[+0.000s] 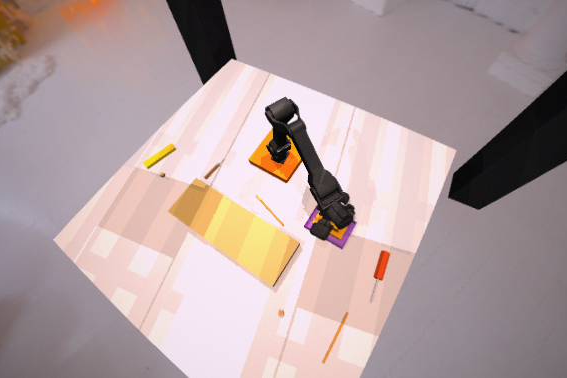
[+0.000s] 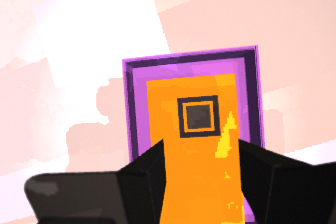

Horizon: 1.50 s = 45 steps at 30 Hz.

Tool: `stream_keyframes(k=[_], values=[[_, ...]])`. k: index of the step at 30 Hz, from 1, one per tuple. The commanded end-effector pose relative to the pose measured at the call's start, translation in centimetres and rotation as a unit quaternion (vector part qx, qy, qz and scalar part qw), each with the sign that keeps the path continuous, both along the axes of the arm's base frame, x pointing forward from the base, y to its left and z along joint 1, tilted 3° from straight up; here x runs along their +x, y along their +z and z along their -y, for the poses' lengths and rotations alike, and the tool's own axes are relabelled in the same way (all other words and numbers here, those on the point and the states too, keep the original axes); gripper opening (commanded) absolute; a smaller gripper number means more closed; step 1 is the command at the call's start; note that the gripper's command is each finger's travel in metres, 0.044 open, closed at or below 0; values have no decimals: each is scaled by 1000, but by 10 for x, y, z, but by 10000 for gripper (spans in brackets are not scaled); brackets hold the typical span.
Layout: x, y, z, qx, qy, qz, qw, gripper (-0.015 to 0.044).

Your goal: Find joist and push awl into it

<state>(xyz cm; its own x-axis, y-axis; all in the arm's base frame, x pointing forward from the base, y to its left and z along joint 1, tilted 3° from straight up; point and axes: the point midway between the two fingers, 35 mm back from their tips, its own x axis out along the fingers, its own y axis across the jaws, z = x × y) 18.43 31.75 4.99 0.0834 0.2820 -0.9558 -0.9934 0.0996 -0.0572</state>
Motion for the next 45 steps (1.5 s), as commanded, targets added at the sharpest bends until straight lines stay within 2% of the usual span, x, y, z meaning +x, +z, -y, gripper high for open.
stream_keyframes(k=[1,4,16,21,26,28,29,30,38,40,45], values=[[0,-6,0,1,2,1,1000,0],[0,-7,0,1,2,1,1000,0],[0,-5,1,-1,0,0,1000,315],[0,30,-3,-1,0,0,1000,440],[-5,88,1,-1,0,-1,1000,440],[-6,90,2,-1,0,-1,1000,440],[0,73,-1,2,-1,0,1000,440],[7,73,4,0,-12,1,1000,440],[107,64,105,-30,-181,-1,983,440],[118,62,124,-21,-236,-12,971,440],[151,55,204,-38,-336,-21,941,440]])
